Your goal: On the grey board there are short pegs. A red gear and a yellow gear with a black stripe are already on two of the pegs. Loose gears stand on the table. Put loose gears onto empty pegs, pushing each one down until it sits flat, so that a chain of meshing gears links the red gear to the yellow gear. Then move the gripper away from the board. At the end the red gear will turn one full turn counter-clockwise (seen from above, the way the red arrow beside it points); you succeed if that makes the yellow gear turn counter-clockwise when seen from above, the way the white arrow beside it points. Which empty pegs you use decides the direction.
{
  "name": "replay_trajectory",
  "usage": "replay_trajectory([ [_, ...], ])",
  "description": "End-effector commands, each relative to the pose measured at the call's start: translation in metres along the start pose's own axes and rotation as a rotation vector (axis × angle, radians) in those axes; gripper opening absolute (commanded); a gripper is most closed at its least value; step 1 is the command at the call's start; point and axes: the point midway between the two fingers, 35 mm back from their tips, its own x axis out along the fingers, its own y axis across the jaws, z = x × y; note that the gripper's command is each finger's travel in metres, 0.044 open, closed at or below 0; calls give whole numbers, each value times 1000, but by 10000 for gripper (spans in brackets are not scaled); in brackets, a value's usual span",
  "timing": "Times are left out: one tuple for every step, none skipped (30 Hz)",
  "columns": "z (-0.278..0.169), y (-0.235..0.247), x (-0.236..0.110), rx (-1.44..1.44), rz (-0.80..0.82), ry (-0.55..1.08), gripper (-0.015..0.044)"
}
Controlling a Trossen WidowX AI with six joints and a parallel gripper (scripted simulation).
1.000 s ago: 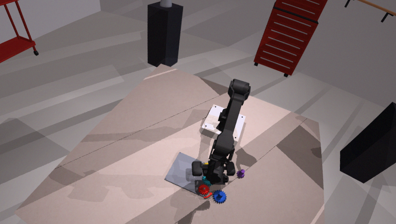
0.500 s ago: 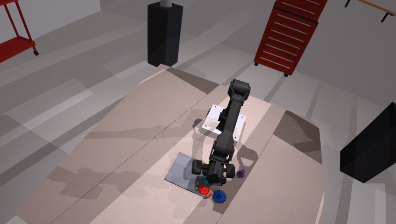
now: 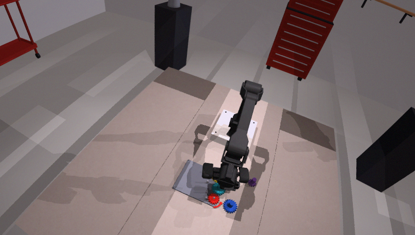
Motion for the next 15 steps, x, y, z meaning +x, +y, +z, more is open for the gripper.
replay_trajectory([
  [0,0,-11,4,-1,-3,140],
  [1,0,-6,0,-1,-5,166],
  [1,0,-15,0,-1,-5,193],
  [0,0,-29,0,-1,-5,219],
  [-2,0,-43,0,-1,-5,245],
  [-3,1,-51,0,-1,-5,271],
  [-4,1,-54,0,-1,-5,298],
  [-4,1,-54,0,-1,-5,324],
  [-4,1,-54,0,-1,-5,350],
  [-4,1,-54,0,-1,-5,376],
  [-4,1,-54,0,-1,-5,402],
  [-4,1,-54,0,-1,-5,429],
  [-4,1,-54,0,-1,-5,440],
  [-4,1,-54,0,-1,-5,440],
  [-4,1,-54,0,-1,-5,440],
])
